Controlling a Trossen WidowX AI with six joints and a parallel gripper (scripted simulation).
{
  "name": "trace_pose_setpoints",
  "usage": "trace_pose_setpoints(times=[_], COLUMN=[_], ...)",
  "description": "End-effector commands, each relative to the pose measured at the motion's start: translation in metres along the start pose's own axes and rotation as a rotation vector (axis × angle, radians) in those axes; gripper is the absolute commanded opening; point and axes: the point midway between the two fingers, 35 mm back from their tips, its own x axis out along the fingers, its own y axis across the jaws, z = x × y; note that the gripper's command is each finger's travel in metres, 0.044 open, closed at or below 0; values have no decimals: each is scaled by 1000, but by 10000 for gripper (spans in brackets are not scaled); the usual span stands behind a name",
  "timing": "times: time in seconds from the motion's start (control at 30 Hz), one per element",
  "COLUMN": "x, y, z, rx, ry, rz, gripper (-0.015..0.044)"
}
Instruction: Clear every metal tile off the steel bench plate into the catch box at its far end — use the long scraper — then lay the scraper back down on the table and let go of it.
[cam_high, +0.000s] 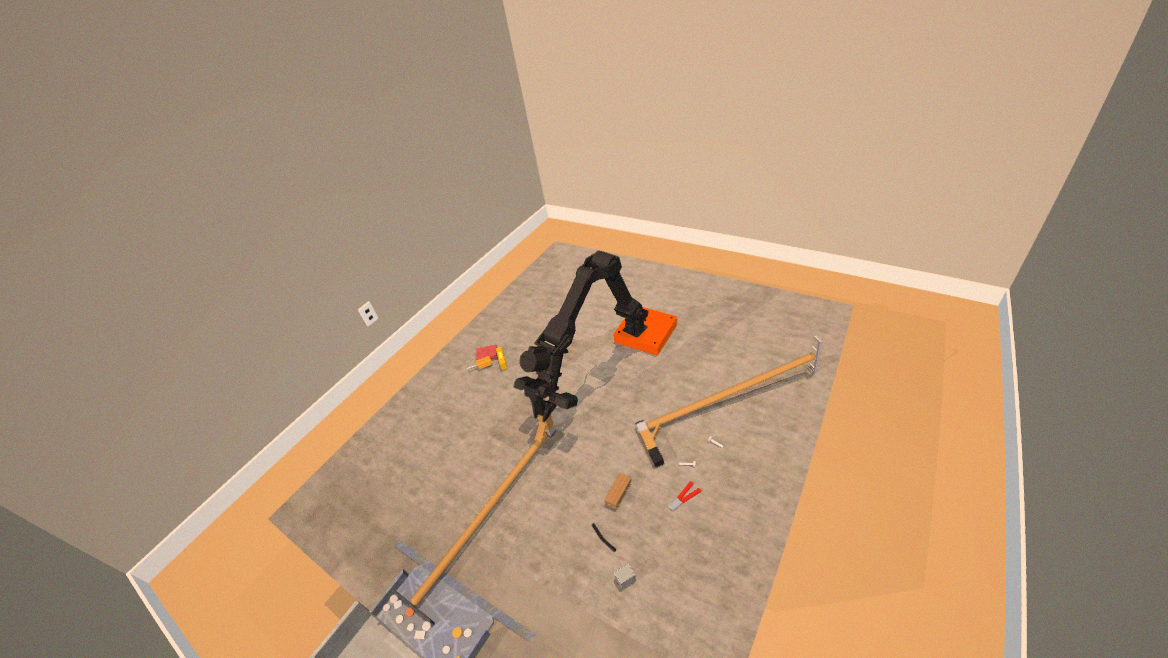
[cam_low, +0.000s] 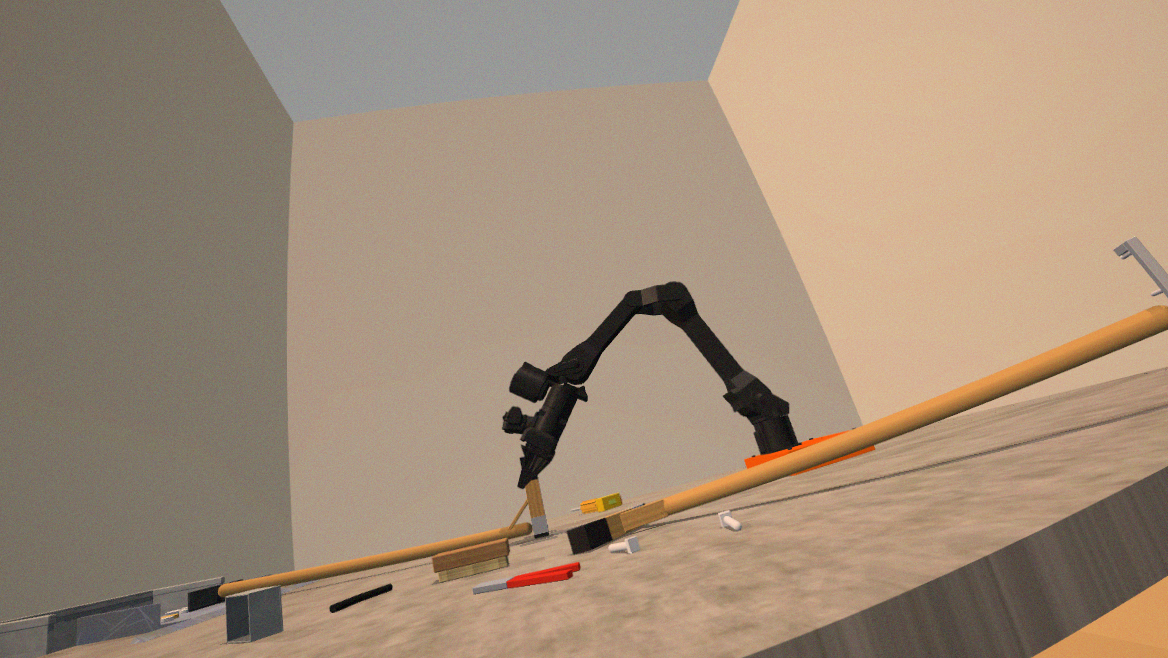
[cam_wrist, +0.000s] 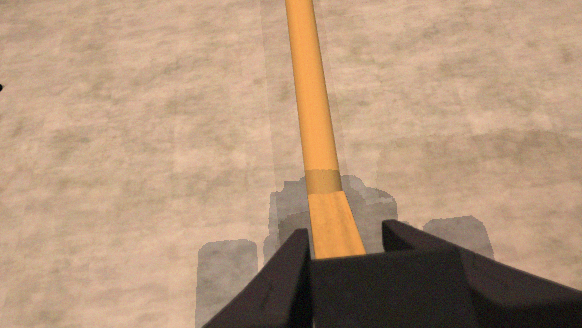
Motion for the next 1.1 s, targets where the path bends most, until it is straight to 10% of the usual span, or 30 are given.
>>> trace_pose_setpoints(times=[0.0, 1.07], x=[1, 29], y=[-1, 2], z=[12, 48], rx=[2, 3], ry=[-17, -21], rz=[-4, -4], gripper=[0, 0])
